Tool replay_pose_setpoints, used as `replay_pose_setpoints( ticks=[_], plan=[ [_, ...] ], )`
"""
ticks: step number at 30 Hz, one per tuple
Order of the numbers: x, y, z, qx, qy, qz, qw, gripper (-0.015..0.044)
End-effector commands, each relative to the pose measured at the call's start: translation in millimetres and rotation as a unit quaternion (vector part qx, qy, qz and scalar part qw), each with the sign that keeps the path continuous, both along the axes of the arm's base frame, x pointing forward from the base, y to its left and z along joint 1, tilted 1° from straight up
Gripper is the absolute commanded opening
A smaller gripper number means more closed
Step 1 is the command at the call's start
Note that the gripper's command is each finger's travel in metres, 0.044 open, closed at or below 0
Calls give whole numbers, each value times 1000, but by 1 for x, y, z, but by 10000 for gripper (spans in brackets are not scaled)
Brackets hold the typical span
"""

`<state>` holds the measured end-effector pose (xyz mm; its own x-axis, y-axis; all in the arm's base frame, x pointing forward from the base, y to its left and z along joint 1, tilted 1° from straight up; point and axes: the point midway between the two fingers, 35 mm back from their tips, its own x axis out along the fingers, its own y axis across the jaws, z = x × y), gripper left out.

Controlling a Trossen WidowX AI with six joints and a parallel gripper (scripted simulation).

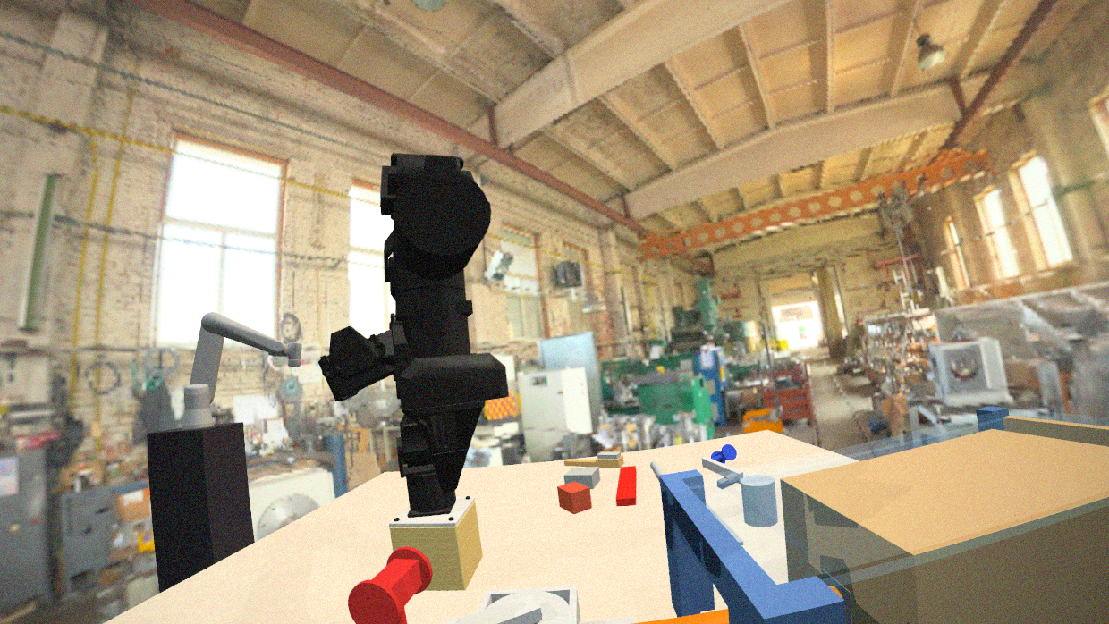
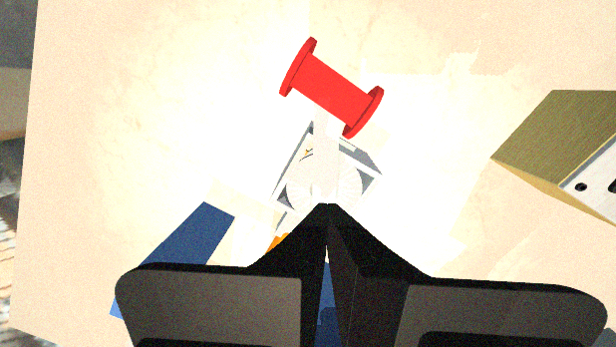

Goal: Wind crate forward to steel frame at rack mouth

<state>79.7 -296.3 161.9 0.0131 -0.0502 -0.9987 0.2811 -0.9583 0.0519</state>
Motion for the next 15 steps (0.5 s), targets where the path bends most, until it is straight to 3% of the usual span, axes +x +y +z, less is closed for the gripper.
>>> replay_pose_setpoints(
  ticks=[1, 3, 5, 10, 15],
  plan=[
    [0, 0, 0, 2, -1, 2, 1000, 0],
    [0, 0, 0, 2, -1, 2, 1000, 0],
    [-3, -1, -1, 0, 2, 28, 1000, 52],
    [-23, -8, -8, -2, 12, 232, 973, 184],
    [-44, -13, -15, -4, 22, 433, 901, 315]
  ],
)
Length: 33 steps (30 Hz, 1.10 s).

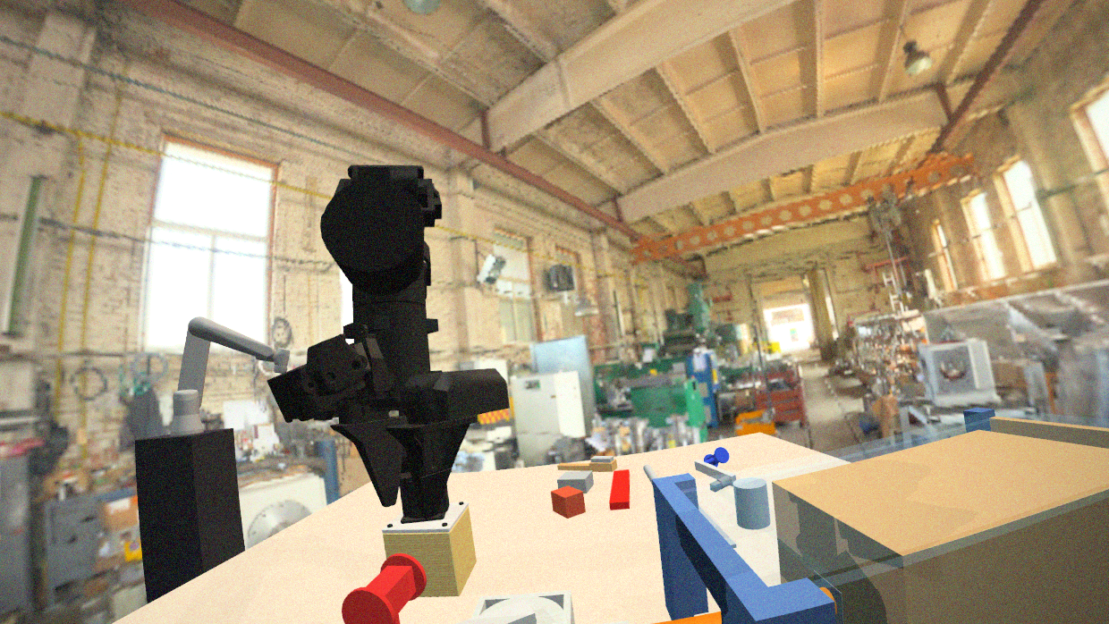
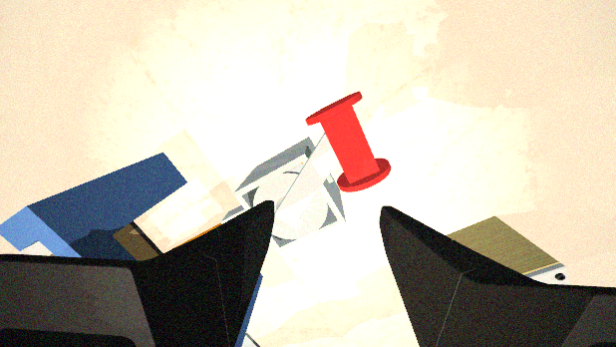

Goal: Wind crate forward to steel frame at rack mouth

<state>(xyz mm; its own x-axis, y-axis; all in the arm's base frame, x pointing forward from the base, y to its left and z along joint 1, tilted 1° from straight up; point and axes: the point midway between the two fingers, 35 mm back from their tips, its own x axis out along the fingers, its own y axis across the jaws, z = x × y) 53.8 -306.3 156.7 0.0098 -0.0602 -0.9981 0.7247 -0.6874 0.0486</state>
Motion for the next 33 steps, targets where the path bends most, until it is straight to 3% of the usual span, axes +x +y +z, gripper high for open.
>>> replay_pose_setpoints(
  ticks=[1, 5, 33],
  plan=[
    [-22, -4, -11, 4, 12, 219, 976, 341],
    [-25, -4, -12, 3, 13, 247, 969, 440],
    [-24, -9, -40, 3, 13, 247, 969, 440]
  ],
)
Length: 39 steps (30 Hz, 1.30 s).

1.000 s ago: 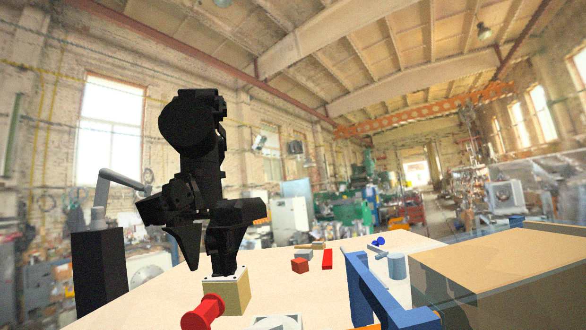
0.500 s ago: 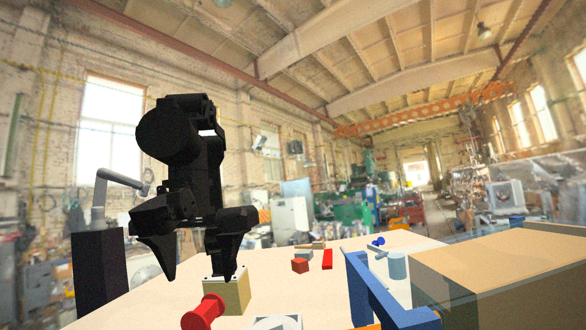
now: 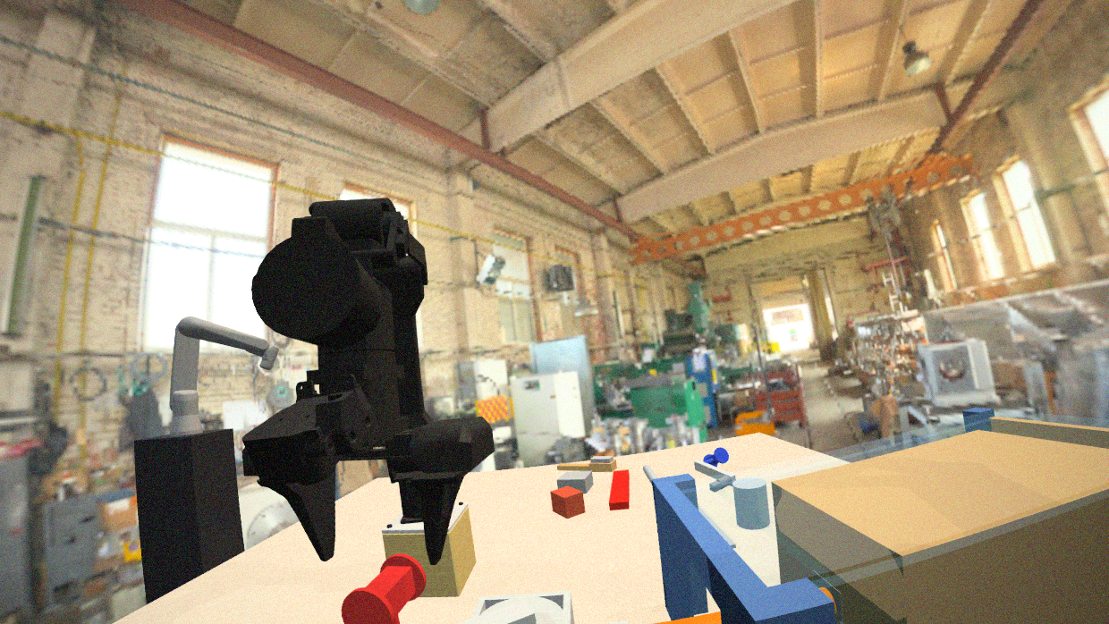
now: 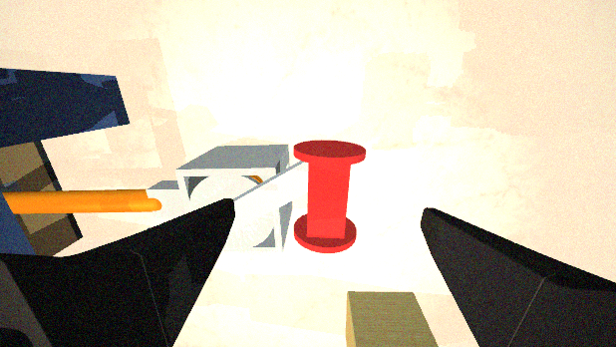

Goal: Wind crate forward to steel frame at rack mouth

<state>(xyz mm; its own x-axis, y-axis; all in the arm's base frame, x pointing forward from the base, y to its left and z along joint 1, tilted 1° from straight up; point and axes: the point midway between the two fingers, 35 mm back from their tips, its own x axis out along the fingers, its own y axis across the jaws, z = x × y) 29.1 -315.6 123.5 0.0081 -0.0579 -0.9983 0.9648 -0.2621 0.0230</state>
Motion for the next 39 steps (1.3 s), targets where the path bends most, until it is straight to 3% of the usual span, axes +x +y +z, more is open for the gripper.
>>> replay_pose_setpoints(
  ticks=[1, 38, 39],
  plan=[
    [0, 1, -9, 5, -1, 3, 1000, 440],
    [1, 1, -64, 5, -1, 3, 1000, 440],
    [0, 0, -61, 2, 0, 1, 1000, 414]
  ],
)
